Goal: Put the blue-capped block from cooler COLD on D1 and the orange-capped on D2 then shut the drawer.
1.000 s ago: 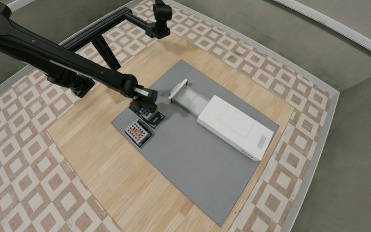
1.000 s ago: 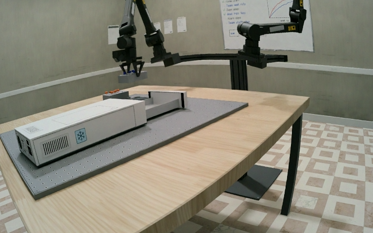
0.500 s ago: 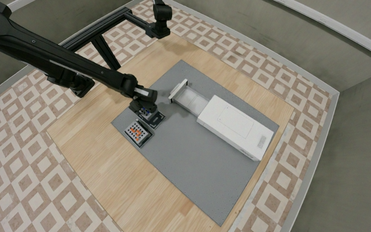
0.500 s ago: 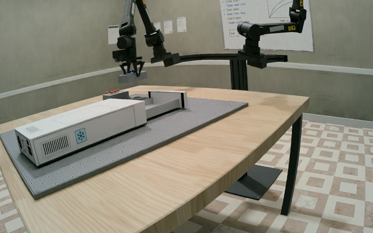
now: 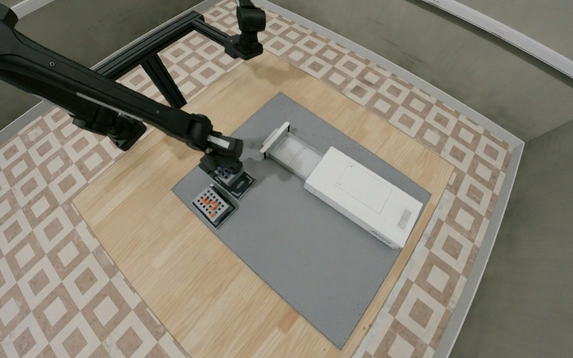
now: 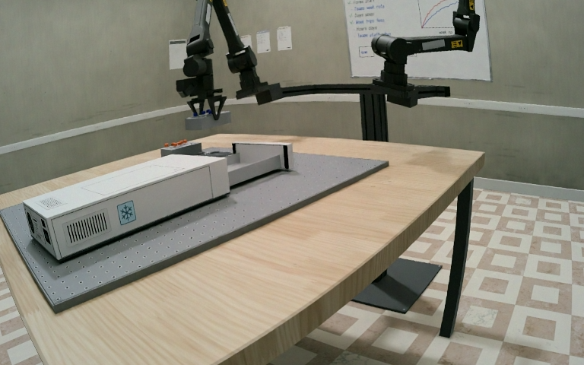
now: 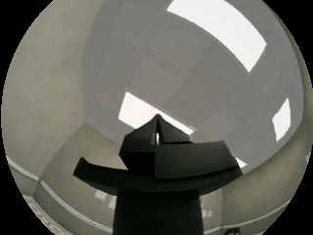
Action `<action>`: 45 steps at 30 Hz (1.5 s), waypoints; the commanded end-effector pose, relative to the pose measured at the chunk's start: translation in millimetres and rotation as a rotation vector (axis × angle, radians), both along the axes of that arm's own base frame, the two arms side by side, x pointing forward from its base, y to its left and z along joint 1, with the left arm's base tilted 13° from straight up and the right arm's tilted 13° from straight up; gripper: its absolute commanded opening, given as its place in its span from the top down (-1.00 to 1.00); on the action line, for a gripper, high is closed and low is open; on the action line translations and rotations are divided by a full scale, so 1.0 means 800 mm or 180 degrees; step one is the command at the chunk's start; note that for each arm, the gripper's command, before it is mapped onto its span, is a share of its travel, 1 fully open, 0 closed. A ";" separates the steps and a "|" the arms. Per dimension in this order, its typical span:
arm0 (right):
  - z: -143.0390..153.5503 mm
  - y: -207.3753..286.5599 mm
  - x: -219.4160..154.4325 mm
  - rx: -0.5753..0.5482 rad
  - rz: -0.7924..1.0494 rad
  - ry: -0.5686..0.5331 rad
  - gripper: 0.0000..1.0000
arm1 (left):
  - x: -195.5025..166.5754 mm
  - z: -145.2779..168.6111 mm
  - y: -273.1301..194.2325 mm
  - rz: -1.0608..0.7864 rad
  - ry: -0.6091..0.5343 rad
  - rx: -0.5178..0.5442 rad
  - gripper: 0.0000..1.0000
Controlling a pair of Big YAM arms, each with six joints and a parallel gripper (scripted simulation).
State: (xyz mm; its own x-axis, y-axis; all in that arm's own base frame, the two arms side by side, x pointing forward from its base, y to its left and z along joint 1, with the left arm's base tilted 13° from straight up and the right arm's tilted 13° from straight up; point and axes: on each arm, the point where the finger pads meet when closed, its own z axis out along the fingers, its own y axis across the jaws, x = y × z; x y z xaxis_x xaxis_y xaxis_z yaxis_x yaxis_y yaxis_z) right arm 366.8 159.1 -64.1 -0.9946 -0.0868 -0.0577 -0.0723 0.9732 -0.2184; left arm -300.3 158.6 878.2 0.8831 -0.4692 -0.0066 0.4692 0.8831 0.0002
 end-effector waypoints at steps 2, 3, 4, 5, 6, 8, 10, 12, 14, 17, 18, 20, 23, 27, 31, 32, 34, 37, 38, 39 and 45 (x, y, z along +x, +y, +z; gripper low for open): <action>0.038 0.030 0.034 0.0140 0.0084 -0.0245 1.00 | 0.027 0.010 -0.013 -0.0007 0.0097 0.0057 1.00; 0.038 0.030 0.034 0.0139 0.0084 -0.0243 1.00 | 0.027 0.010 -0.013 -0.0007 0.0097 0.0057 1.00; 0.038 0.030 0.034 0.0140 0.0084 -0.0243 1.00 | 0.027 0.010 -0.013 -0.0007 0.0097 0.0057 1.00; 0.038 0.030 0.034 0.0140 0.0084 -0.0243 1.00 | 0.027 0.010 -0.013 -0.0007 0.0097 0.0057 1.00; 0.038 0.030 0.034 0.0140 0.0084 -0.0243 1.00 | 0.027 0.010 -0.013 -0.0007 0.0097 0.0057 1.00; 0.038 0.030 0.034 0.0140 0.0084 -0.0244 1.00 | 0.027 0.010 -0.013 -0.0007 0.0097 0.0057 1.00; 0.039 0.031 0.034 0.0142 0.0085 -0.0248 1.00 | 0.027 0.010 -0.013 -0.0007 0.0097 0.0057 1.00; 0.039 0.031 0.034 0.0143 0.0085 -0.0248 1.00 | 0.027 0.010 -0.013 -0.0007 0.0097 0.0057 1.00; 0.039 0.031 0.034 0.0142 0.0085 -0.0248 1.00 | 0.027 0.010 -0.013 -0.0007 0.0097 0.0057 1.00; 0.039 0.031 0.033 0.0140 0.0085 -0.0244 1.00 | 0.027 0.010 -0.013 -0.0007 0.0097 0.0057 1.00; 0.036 0.029 0.038 0.0167 0.0079 -0.0298 1.00 | 0.027 0.010 -0.013 -0.0007 0.0097 0.0057 1.00; 0.024 0.024 0.040 0.0106 0.0030 -0.0192 1.00 | 0.027 0.010 -0.013 -0.0007 0.0097 0.0057 1.00; 0.005 0.017 0.041 0.0103 0.0030 -0.0188 1.00 | 0.027 0.010 -0.013 -0.0007 0.0097 0.0057 1.00; -0.020 0.010 0.045 0.0099 0.0030 -0.0184 1.00 | 0.027 0.010 -0.013 -0.0007 0.0097 0.0057 1.00; -0.033 0.007 0.047 0.0097 0.0032 -0.0182 1.00 | 0.027 0.010 -0.013 -0.0007 0.0097 0.0057 1.00; -0.039 0.006 0.048 0.0096 0.0033 -0.0181 1.00 | 0.027 0.010 -0.013 -0.0007 0.0097 0.0057 1.00; -0.048 0.007 0.049 0.0096 0.0050 -0.0178 1.00 | 0.027 0.010 -0.013 -0.0007 0.0097 0.0057 1.00; -0.054 0.018 0.046 0.0096 0.0128 -0.0175 1.00 | 0.027 0.010 -0.013 -0.0007 0.0097 0.0057 1.00; -0.056 0.018 0.046 0.0097 0.0130 -0.0174 1.00 | 0.027 0.010 -0.013 -0.0007 0.0097 0.0057 1.00; -0.053 0.019 0.049 0.0125 0.0128 -0.0228 1.00 | 0.027 0.010 -0.013 -0.0007 0.0097 0.0057 1.00; -0.052 0.012 0.058 0.0094 0.0077 -0.0175 1.00 | 0.027 0.010 -0.013 -0.0007 0.0097 0.0057 1.00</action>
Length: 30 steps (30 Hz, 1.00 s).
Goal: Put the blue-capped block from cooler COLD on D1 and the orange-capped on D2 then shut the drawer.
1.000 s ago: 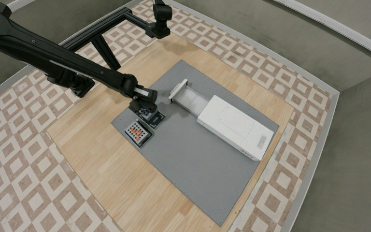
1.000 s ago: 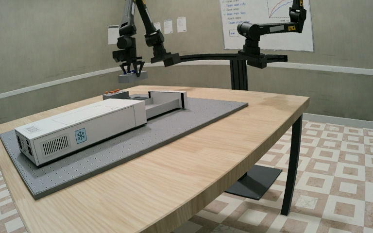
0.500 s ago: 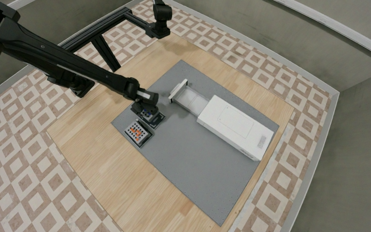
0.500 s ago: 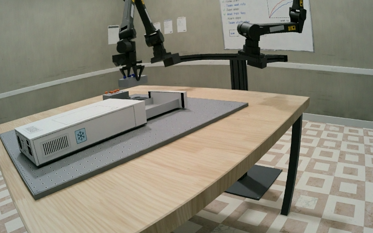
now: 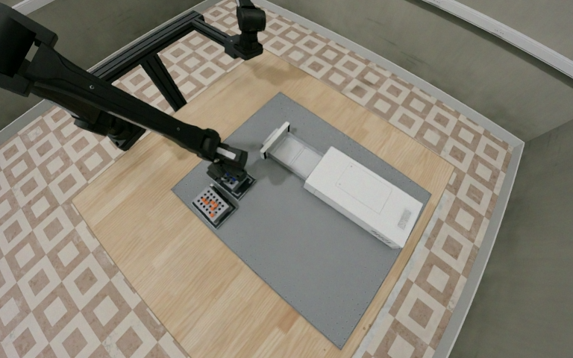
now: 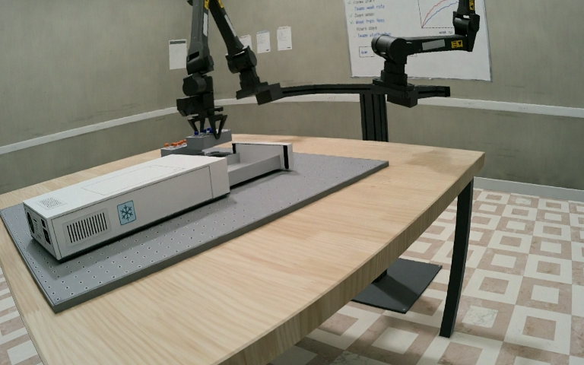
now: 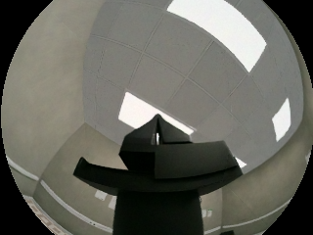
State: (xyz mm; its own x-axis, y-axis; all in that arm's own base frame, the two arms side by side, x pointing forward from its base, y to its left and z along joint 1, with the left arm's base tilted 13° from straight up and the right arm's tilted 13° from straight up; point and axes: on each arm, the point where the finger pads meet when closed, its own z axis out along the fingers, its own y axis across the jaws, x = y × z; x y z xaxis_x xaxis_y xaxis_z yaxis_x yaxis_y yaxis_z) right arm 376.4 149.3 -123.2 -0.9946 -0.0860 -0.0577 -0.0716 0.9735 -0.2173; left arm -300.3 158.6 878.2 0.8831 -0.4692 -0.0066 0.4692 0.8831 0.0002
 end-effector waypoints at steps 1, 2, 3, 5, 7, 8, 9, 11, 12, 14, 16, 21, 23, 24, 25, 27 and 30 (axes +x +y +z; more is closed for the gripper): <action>0.021 0.024 0.045 0.0090 0.0079 -0.0176 1.00 | 0.027 0.010 -0.013 -0.0007 0.0097 0.0057 1.00; 0.021 0.024 0.045 0.0090 0.0079 -0.0176 1.00 | 0.027 0.010 -0.013 -0.0007 0.0097 0.0057 1.00; 0.016 0.022 0.044 0.0070 0.0070 -0.0137 1.00 | 0.027 0.010 -0.013 -0.0007 0.0097 0.0057 1.00; 0.006 0.016 0.045 0.0088 0.0051 -0.0173 1.00 | 0.027 0.010 -0.013 -0.0007 0.0097 0.0057 1.00; 0.004 0.015 0.046 0.0087 0.0046 -0.0173 1.00 | 0.027 0.010 -0.013 -0.0007 0.0097 0.0057 1.00; 0.003 0.015 0.046 0.0087 0.0045 -0.0173 1.00 | 0.027 0.010 -0.013 -0.0007 0.0097 0.0057 1.00; 0.002 0.016 0.046 0.0087 0.0051 -0.0173 1.00 | 0.027 0.010 -0.013 -0.0007 0.0097 0.0057 1.00; 0.007 0.020 0.050 0.0144 0.0095 -0.0285 1.00 | 0.027 0.010 -0.013 -0.0007 0.0097 0.0057 1.00; 0.009 0.023 0.050 0.0138 0.0122 -0.0271 1.00 | 0.027 0.010 -0.013 -0.0007 0.0097 0.0057 1.00; 0.014 0.028 0.049 0.0117 0.0115 -0.0227 1.00 | 0.027 0.010 -0.013 -0.0007 0.0097 0.0057 1.00; 0.019 0.032 0.048 0.0120 0.0086 -0.0233 1.00 | 0.027 0.010 -0.013 -0.0007 0.0097 0.0057 1.00; 0.019 0.032 0.049 0.0121 0.0080 -0.0234 1.00 | 0.027 0.010 -0.013 -0.0007 0.0097 0.0057 1.00; 0.018 0.033 0.050 0.0122 0.0075 -0.0235 1.00 | 0.027 0.010 -0.013 -0.0007 0.0097 0.0057 1.00; 0.018 0.033 0.050 0.0122 0.0073 -0.0236 1.00 | 0.027 0.010 -0.013 -0.0007 0.0097 0.0057 1.00; 0.018 0.033 0.050 0.0122 0.0070 -0.0236 1.00 | 0.027 0.010 -0.013 -0.0007 0.0097 0.0057 1.00; 0.017 0.034 0.052 0.0127 0.0064 -0.0246 1.00 | 0.027 0.010 -0.013 -0.0007 0.0097 0.0057 1.00; 0.020 0.035 0.052 0.0125 0.0054 -0.0240 1.00 | 0.027 0.010 -0.013 -0.0007 0.0097 0.0057 1.00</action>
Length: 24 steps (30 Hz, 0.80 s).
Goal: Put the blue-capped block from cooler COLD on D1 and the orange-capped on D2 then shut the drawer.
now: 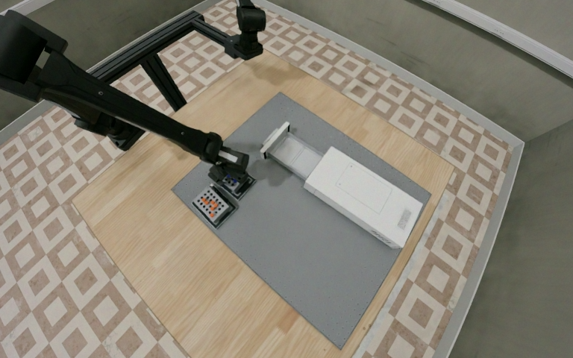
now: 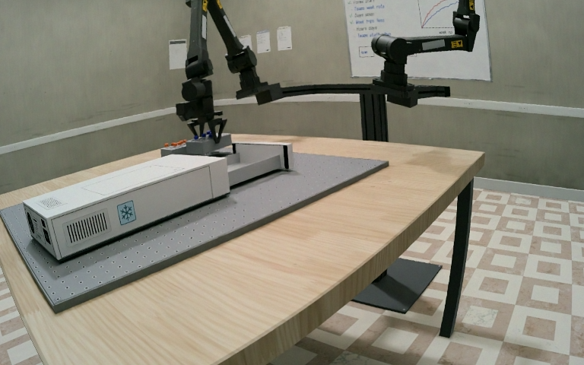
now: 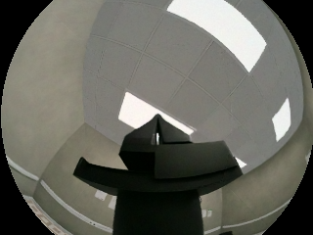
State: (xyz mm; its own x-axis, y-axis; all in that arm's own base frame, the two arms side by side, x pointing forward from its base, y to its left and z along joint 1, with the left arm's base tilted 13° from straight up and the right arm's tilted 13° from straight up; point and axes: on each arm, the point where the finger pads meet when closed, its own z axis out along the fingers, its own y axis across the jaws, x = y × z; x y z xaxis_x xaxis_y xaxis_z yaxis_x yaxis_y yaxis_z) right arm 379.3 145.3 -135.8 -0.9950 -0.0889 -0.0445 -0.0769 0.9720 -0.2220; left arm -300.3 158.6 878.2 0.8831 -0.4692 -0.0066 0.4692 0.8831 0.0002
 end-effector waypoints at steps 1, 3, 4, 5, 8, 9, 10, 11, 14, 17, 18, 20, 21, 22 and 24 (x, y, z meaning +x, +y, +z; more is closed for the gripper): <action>0.037 0.040 0.048 0.0144 0.0045 -0.0281 1.00 | 0.027 0.010 -0.013 -0.0007 0.0097 0.0057 1.00; 0.040 0.041 0.048 0.0145 0.0043 -0.0282 1.00 | 0.027 0.010 -0.013 -0.0007 0.0097 0.0057 1.00; 0.041 0.041 0.048 0.0145 0.0043 -0.0282 1.00 | 0.027 0.010 -0.013 -0.0007 0.0097 0.0057 1.00; 0.041 0.041 0.048 0.0145 0.0043 -0.0282 1.00 | 0.027 0.010 -0.013 -0.0007 0.0097 0.0057 1.00; 0.044 0.042 0.048 0.0146 0.0041 -0.0283 1.00 | 0.027 0.010 -0.013 -0.0007 0.0097 0.0057 1.00; 0.045 0.042 0.048 0.0146 0.0041 -0.0283 1.00 | 0.027 0.010 -0.013 -0.0007 0.0097 0.0057 1.00; 0.046 0.043 0.048 0.0147 0.0040 -0.0284 1.00 | 0.027 0.010 -0.013 -0.0007 0.0097 0.0057 1.00; 0.047 0.043 0.048 0.0147 0.0039 -0.0284 1.00 | 0.027 0.010 -0.013 -0.0007 0.0097 0.0057 1.00; 0.051 0.044 0.048 0.0148 0.0036 -0.0285 1.00 | 0.027 0.010 -0.013 -0.0007 0.0097 0.0057 1.00; 0.055 0.046 0.048 0.0150 0.0031 -0.0287 1.00 | 0.027 0.010 -0.013 -0.0007 0.0097 0.0057 1.00; 0.057 0.046 0.049 0.0150 0.0029 -0.0288 1.00 | 0.027 0.010 -0.013 -0.0007 0.0097 0.0057 1.00; 0.060 0.047 0.049 0.0151 0.0025 -0.0290 1.00 | 0.027 0.010 -0.013 -0.0007 0.0097 0.0057 1.00; 0.061 0.047 0.050 0.0151 0.0023 -0.0291 1.00 | 0.027 0.010 -0.013 -0.0007 0.0097 0.0057 1.00; 0.061 0.047 0.050 0.0151 0.0023 -0.0291 1.00 | 0.027 0.010 -0.013 -0.0007 0.0097 0.0057 1.00; 0.062 0.048 0.050 0.0151 0.0021 -0.0292 1.00 | 0.027 0.010 -0.013 -0.0007 0.0097 0.0057 1.00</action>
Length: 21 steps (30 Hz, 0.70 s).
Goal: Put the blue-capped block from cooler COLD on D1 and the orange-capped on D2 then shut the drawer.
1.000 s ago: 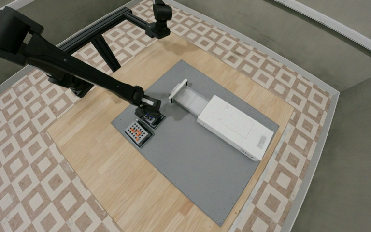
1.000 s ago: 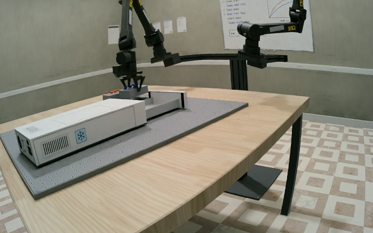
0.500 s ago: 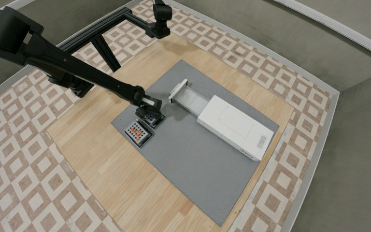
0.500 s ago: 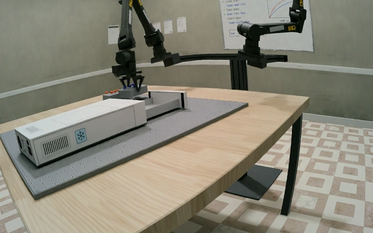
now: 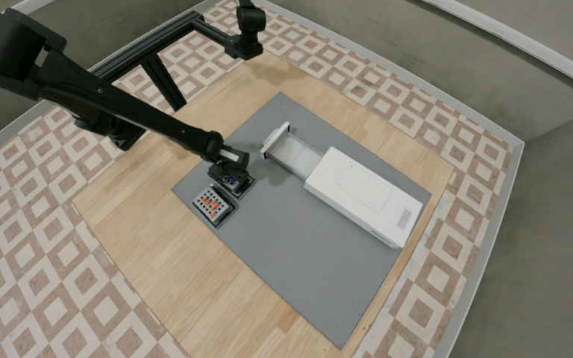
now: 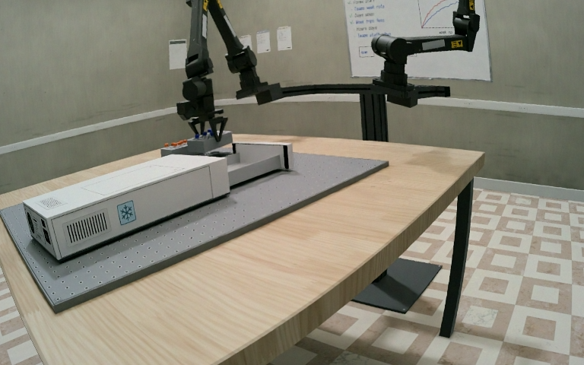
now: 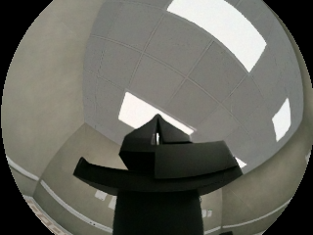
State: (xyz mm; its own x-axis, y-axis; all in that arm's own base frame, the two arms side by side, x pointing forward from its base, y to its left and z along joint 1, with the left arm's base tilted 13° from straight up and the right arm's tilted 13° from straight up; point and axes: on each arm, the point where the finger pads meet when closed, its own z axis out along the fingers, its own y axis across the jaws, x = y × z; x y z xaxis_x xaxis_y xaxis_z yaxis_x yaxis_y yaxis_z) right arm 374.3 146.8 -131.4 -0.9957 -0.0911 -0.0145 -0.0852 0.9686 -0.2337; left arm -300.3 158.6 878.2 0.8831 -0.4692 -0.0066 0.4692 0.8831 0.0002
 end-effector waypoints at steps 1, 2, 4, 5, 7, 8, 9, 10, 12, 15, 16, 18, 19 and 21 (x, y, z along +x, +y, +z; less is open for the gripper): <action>0.058 0.046 0.057 0.0198 0.0013 -0.0384 1.00 | 0.027 0.010 -0.013 -0.0007 0.0097 0.0057 1.00; 0.059 0.047 0.057 0.0198 0.0011 -0.0385 1.00 | 0.027 0.010 -0.013 -0.0007 0.0097 0.0057 1.00; 0.062 0.048 0.058 0.0199 0.0008 -0.0386 1.00 | 0.027 0.010 -0.013 -0.0007 0.0097 0.0057 1.00; 0.063 0.048 0.058 0.0200 0.0006 -0.0387 1.00 | 0.027 0.010 -0.013 -0.0007 0.0097 0.0057 1.00; 0.065 0.049 0.059 0.0200 0.0003 -0.0388 1.00 | 0.027 0.010 -0.013 -0.0007 0.0097 0.0057 1.00; 0.066 0.049 0.059 0.0200 0.0002 -0.0388 1.00 | 0.027 0.010 -0.013 -0.0007 0.0097 0.0057 1.00; 0.066 0.049 0.059 0.0201 0.0001 -0.0389 1.00 | 0.027 0.010 -0.013 -0.0007 0.0097 0.0057 1.00; 0.067 0.049 0.060 0.0201 0.0000 -0.0389 1.00 | 0.027 0.010 -0.013 -0.0007 0.0097 0.0057 1.00; 0.068 0.050 0.060 0.0201 -0.0002 -0.0390 1.00 | 0.027 0.010 -0.013 -0.0007 0.0097 0.0057 1.00; 0.069 0.050 0.060 0.0202 -0.0003 -0.0390 1.00 | 0.027 0.010 -0.013 -0.0007 0.0097 0.0057 1.00; 0.069 0.050 0.060 0.0202 -0.0003 -0.0390 1.00 | 0.027 0.010 -0.013 -0.0007 0.0097 0.0057 1.00; 0.070 0.050 0.059 0.0202 -0.0003 -0.0390 1.00 | 0.027 0.010 -0.013 -0.0007 0.0097 0.0057 1.00; 0.070 0.050 0.059 0.0202 -0.0003 -0.0390 1.00 | 0.027 0.010 -0.013 -0.0007 0.0097 0.0057 1.00; 0.071 0.050 0.059 0.0202 -0.0003 -0.0390 1.00 | 0.027 0.010 -0.013 -0.0007 0.0097 0.0057 1.00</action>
